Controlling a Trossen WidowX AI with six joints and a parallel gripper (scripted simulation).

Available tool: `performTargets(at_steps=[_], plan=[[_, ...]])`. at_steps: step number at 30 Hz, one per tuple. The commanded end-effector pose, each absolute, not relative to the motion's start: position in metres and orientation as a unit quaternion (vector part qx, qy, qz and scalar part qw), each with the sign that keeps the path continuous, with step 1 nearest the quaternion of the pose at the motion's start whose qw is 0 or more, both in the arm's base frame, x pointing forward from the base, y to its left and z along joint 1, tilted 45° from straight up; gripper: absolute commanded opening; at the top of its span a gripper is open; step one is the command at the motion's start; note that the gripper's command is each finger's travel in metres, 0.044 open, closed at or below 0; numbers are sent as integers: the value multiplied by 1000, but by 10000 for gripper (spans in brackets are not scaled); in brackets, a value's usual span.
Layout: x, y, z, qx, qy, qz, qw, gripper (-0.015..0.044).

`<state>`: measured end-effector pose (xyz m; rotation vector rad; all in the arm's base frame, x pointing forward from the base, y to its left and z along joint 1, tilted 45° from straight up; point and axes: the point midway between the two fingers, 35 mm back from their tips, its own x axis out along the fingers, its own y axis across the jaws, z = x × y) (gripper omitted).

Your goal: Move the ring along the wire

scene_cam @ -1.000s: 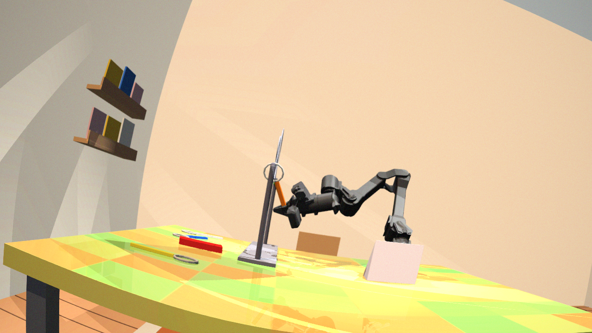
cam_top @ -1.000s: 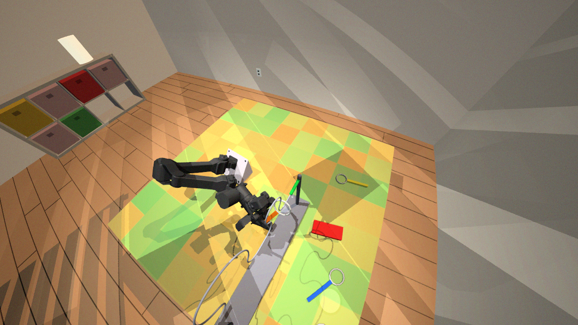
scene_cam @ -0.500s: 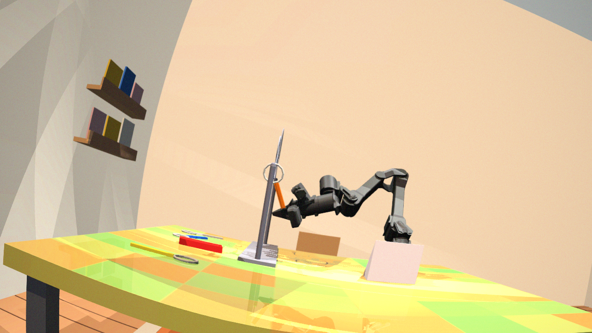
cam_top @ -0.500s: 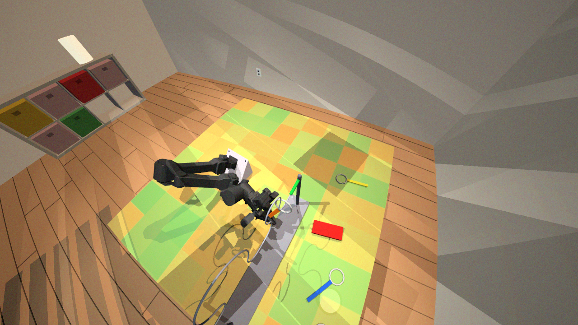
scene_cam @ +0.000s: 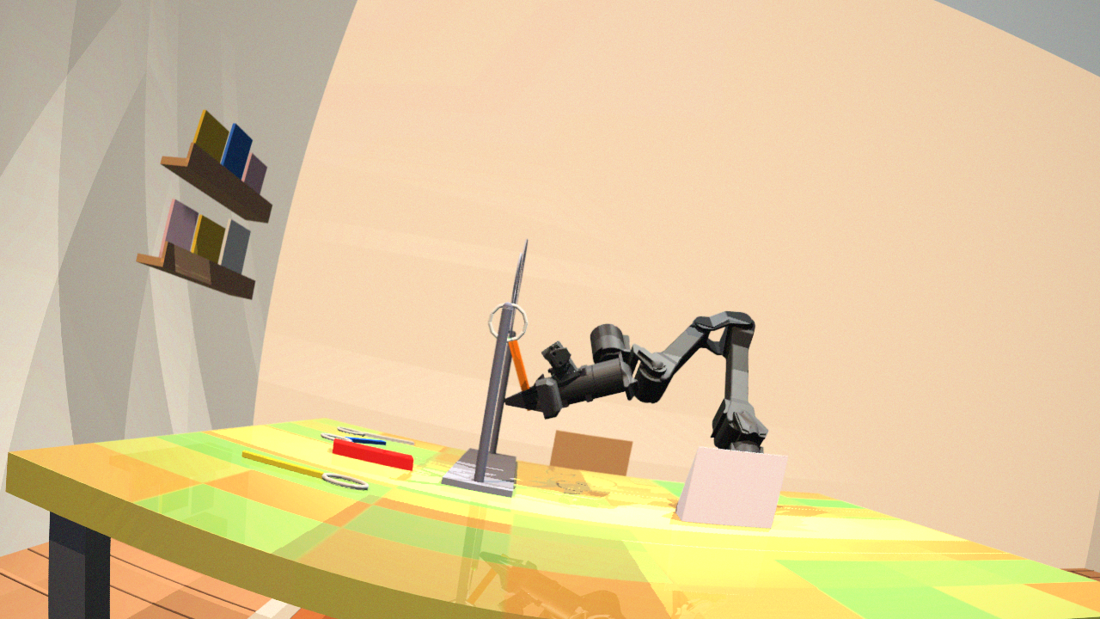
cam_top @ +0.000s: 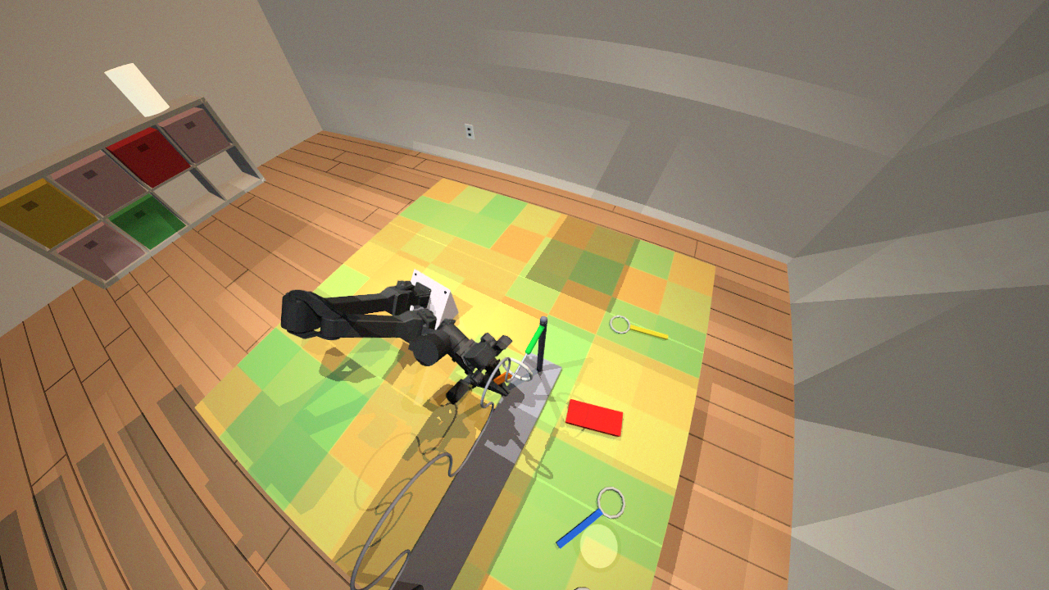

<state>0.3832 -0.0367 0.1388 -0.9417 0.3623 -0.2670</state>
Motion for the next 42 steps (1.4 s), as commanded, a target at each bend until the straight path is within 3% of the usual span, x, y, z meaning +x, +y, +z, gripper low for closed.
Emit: performTargets(at_steps=[1, 42], plan=[[382, -31, 127, -429, 183, -122, 876, -150], [379, 4, 91, -393, 188, -115, 892, -150]])
